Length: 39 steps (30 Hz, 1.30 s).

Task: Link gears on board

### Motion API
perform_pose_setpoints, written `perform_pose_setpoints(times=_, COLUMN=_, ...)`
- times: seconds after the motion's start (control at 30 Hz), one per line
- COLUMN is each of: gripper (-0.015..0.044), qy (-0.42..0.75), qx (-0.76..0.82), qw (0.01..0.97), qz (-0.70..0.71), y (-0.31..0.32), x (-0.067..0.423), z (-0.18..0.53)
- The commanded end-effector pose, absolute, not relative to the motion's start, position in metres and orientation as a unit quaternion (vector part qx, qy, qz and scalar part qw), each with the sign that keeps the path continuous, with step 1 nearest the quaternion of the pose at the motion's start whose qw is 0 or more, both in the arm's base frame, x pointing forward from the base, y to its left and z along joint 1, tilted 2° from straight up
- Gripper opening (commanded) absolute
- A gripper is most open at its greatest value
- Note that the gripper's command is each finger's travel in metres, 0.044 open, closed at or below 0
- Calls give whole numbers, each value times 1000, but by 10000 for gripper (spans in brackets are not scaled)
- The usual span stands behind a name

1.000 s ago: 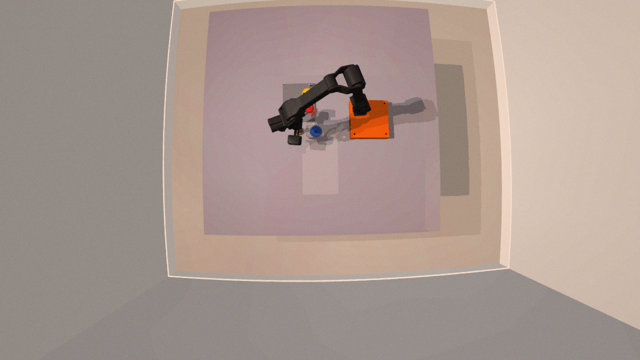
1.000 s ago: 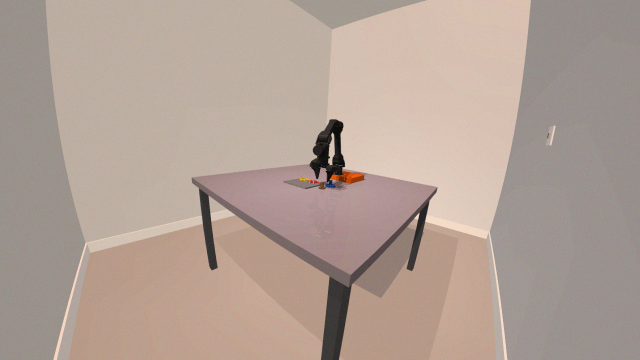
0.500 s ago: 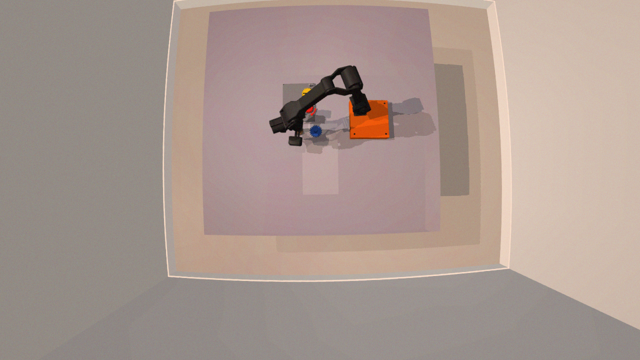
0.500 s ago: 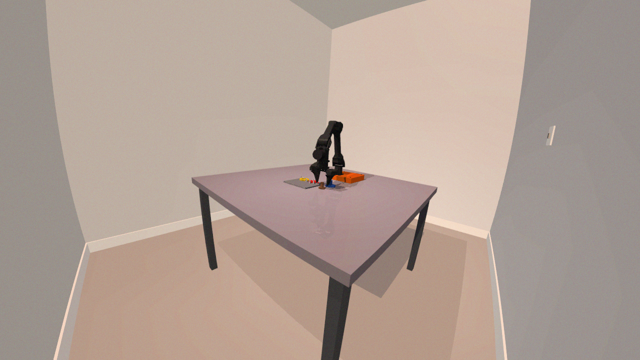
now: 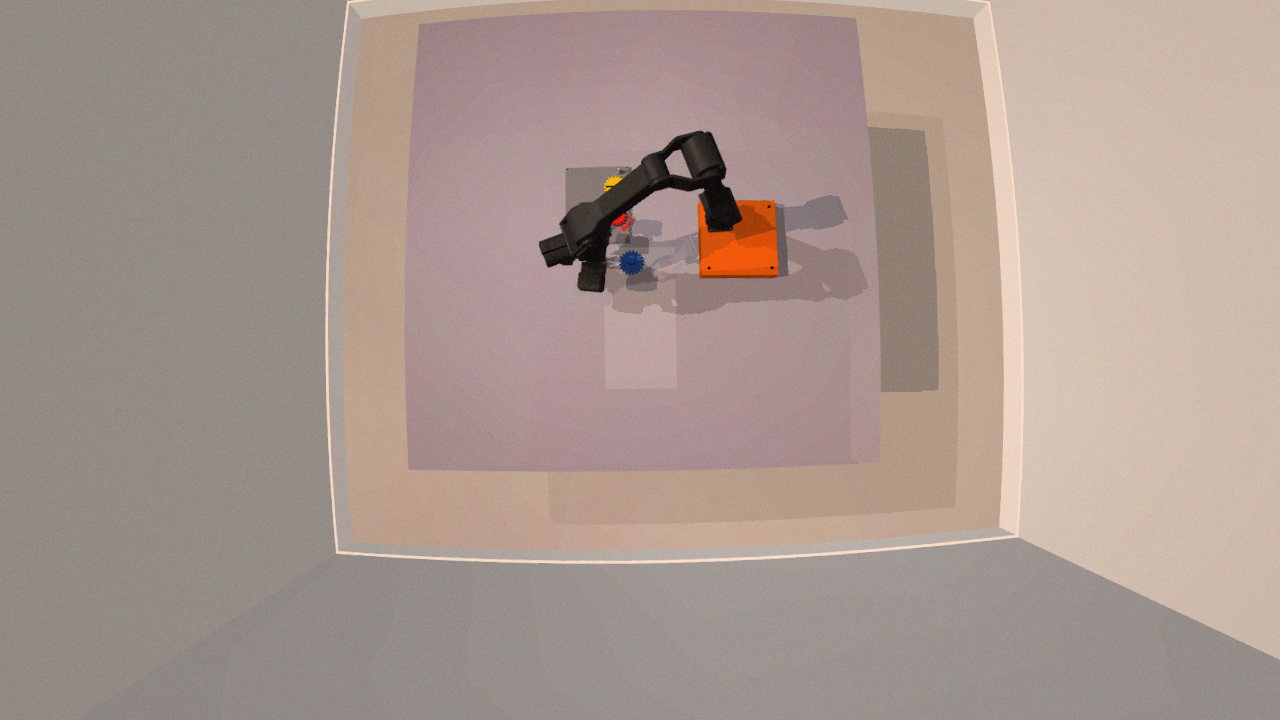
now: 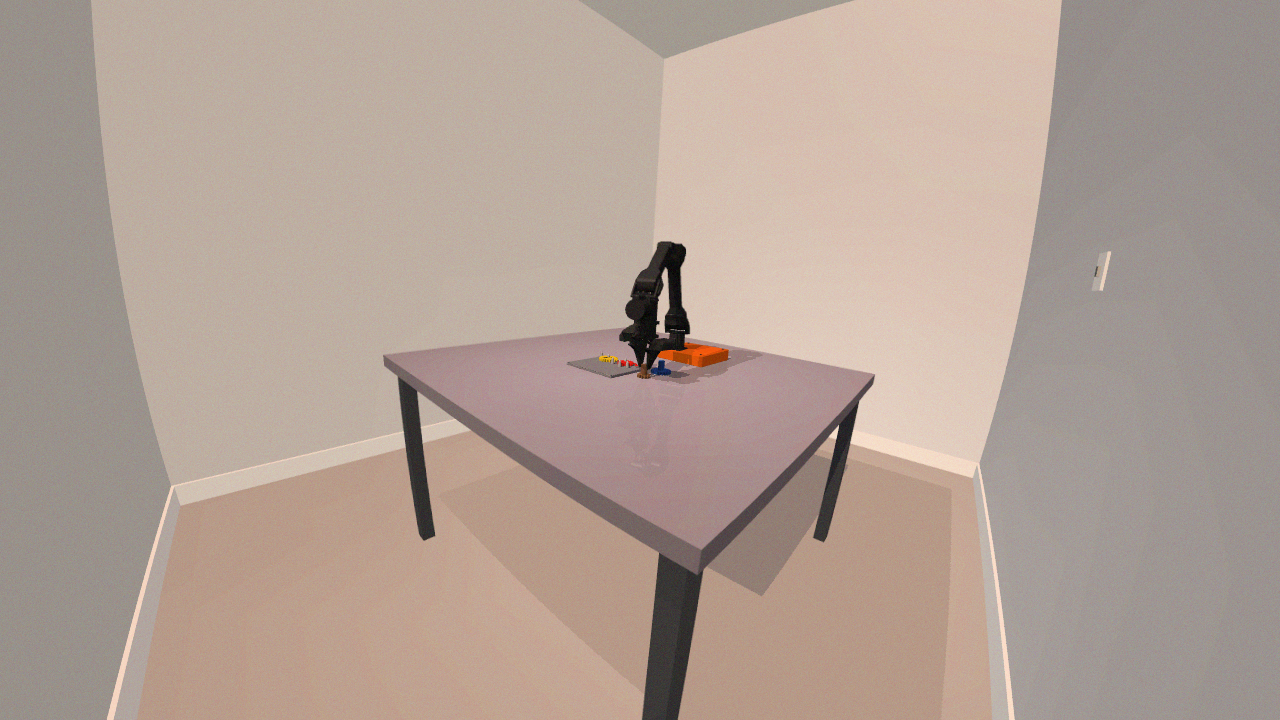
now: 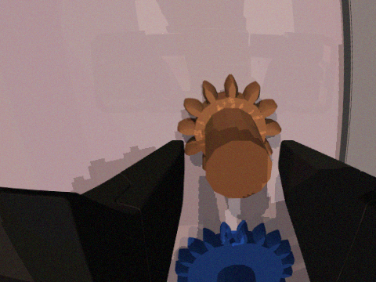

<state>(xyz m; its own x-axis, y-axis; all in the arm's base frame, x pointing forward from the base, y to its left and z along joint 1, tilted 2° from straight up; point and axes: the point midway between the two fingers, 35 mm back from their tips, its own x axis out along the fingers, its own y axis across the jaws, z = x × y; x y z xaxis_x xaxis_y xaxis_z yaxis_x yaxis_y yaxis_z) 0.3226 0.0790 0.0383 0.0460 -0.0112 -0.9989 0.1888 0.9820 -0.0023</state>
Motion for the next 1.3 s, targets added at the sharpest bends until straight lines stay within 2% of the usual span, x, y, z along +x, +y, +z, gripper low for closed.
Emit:
perform_pose_setpoints(times=0.0, gripper=92, qy=687, qx=64, qw=720, qz=-71, y=78, x=322, z=37)
perform_pose_setpoints(times=0.23, gripper=45, qy=687, qx=64, qw=720, qz=-71, y=78, x=322, z=37)
perform_pose_setpoints(times=0.3, gripper=0, qy=687, qx=65, qw=720, qz=-72, y=78, x=322, z=38)
perform_pose_setpoints(times=1.27, gripper=0, qy=673, qx=78, qw=731, qz=-79, y=76, x=335, z=97)
